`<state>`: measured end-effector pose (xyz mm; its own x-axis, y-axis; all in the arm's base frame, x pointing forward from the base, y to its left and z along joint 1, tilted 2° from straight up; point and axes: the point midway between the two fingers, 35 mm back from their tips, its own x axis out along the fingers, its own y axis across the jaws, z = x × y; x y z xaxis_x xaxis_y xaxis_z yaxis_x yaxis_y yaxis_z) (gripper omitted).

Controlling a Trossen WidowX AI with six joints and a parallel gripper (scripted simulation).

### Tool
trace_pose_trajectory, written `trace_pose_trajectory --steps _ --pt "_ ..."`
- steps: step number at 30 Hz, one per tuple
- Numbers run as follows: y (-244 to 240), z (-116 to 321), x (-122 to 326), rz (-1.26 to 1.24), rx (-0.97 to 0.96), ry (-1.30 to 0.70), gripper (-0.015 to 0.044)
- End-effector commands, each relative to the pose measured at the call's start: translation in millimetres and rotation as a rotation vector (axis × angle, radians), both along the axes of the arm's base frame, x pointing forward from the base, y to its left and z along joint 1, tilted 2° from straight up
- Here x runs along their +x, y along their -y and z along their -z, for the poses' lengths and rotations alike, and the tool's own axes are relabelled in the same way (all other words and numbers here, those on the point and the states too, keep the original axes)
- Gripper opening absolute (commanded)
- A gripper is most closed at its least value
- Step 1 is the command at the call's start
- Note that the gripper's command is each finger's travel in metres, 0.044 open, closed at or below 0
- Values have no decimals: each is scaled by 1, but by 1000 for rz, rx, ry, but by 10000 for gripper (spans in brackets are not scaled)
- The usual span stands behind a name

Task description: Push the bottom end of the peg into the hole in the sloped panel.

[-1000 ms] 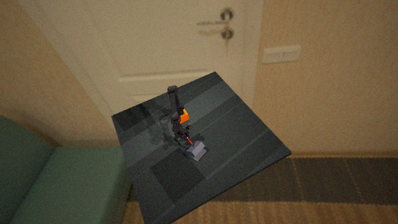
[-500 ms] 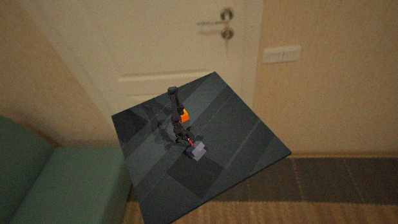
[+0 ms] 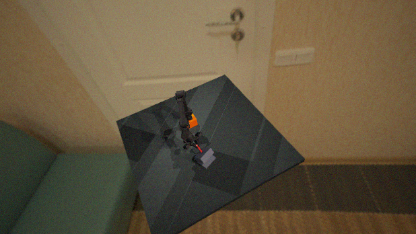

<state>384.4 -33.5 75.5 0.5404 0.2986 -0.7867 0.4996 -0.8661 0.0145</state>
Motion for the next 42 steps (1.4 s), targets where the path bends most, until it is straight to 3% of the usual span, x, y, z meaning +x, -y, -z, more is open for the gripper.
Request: trace_pose_trajectory --steps 1,42 --pt "0 1 -1 -2 0 0 0" --pt "-3 11 5 -2 0 1 0"
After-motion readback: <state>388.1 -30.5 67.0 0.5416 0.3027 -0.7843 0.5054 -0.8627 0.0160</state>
